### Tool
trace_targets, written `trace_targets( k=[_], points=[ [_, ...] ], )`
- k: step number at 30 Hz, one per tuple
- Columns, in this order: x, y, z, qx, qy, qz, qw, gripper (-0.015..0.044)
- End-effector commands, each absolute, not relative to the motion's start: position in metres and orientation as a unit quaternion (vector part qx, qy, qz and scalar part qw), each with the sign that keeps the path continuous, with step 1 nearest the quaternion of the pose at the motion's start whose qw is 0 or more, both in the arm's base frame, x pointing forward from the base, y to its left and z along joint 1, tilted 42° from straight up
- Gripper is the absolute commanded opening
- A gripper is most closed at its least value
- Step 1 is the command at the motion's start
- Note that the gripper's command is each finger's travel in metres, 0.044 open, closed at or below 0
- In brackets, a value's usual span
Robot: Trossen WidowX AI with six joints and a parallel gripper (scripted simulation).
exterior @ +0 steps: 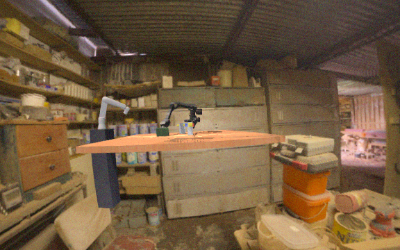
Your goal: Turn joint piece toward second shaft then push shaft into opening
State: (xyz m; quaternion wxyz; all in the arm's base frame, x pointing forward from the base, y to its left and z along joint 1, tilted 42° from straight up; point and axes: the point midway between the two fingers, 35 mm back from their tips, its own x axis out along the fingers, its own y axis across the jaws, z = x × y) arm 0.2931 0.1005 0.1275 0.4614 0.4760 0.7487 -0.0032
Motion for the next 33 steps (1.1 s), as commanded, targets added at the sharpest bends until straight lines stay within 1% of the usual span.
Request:
trace_targets(
  k=[1, 21, 22, 23, 28, 33],
  points=[
    [0.2930, 0.1007, 0.1275, 0.477, 0.749, -0.004, 0.460, 0.0182],
    [0.2930, 0.1007, 0.1275, 0.477, 0.749, -0.004, 0.460, 0.0182],
    [0.2931, 0.1005, 0.1275, 0.476, 0.749, -0.003, 0.461, 0.0156],
    [0.2931, 0.1005, 0.1275, 0.476, 0.749, -0.003, 0.461, 0.0147],
    [0.2931, 0.1005, 0.1275, 0.476, 0.749, -0.003, 0.461, 0.0147],
    [0.2931, 0.1005, 0.1275, 0.476, 0.749, -0.003, 0.461, 0.0016]
  ],
)
